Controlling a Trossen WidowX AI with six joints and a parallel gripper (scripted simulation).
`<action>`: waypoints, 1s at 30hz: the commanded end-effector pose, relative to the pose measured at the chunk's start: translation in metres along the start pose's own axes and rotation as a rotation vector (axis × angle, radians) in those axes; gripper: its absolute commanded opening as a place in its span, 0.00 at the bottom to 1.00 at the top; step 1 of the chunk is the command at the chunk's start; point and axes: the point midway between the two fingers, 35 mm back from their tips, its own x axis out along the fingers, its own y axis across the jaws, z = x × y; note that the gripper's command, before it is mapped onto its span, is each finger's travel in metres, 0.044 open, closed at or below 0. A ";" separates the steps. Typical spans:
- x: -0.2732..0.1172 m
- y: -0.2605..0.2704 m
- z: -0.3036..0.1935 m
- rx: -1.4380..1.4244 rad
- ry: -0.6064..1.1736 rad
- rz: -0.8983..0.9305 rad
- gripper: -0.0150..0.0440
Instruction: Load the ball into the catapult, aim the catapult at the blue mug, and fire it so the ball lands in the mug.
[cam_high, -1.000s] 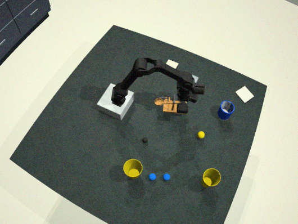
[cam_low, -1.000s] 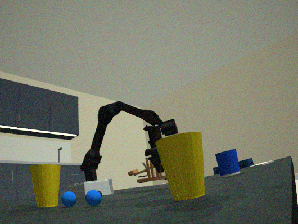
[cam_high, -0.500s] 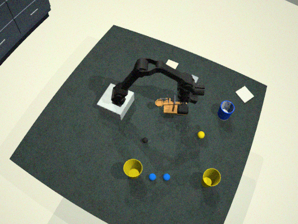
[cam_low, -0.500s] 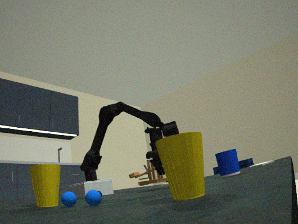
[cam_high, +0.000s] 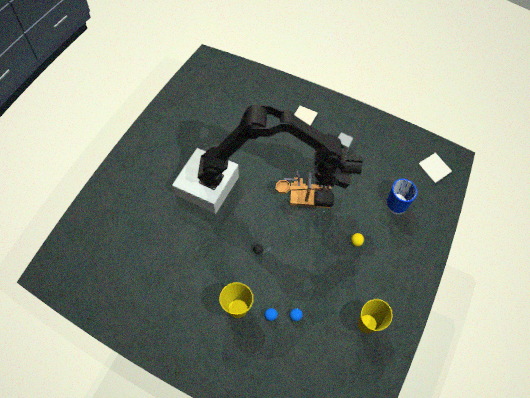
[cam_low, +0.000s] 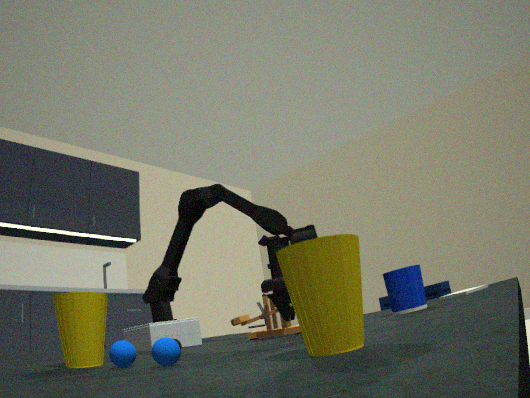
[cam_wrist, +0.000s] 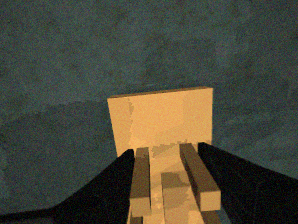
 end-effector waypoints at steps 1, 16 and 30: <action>0.003 0.000 0.000 0.001 -0.006 0.003 0.25; 0.002 0.000 0.000 0.000 0.000 0.000 0.65; -0.098 0.000 -0.001 0.000 0.001 0.001 1.00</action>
